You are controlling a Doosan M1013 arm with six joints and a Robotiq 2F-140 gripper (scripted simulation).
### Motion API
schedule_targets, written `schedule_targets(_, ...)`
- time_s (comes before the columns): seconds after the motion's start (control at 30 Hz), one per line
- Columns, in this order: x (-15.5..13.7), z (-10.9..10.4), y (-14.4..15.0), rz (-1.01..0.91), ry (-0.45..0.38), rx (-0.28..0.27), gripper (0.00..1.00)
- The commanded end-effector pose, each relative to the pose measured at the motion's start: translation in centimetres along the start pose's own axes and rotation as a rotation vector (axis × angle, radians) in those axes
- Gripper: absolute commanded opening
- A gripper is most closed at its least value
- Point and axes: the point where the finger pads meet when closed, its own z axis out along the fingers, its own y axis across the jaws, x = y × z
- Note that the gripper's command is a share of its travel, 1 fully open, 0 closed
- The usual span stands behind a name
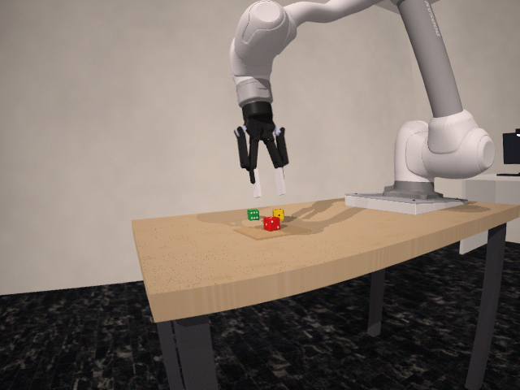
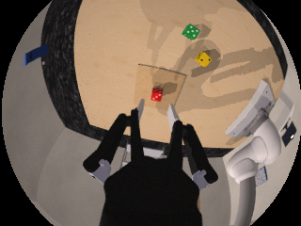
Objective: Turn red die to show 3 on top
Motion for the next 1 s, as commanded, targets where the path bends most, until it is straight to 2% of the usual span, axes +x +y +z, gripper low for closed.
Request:
schedule_targets(0.0, -0.21, 0.18, 0.41, 0.007, 0.113, -0.007, 0.40)
schedule_targets(0.1, -0.35, -0.01, 0.18, 0.005, 0.181, 0.004, 0.40)
schedule_targets(0.2, -0.73, -0.01, 0.15, 0.005, 0.188, 0.005, 0.40)
schedule_targets(0.23, -0.73, -0.01, 0.15, 0.005, 0.188, 0.005, 1.00)
schedule_targets(0.97, -0.82, -0.46, 0.15, 0.005, 0.188, 0.005, 1.00)
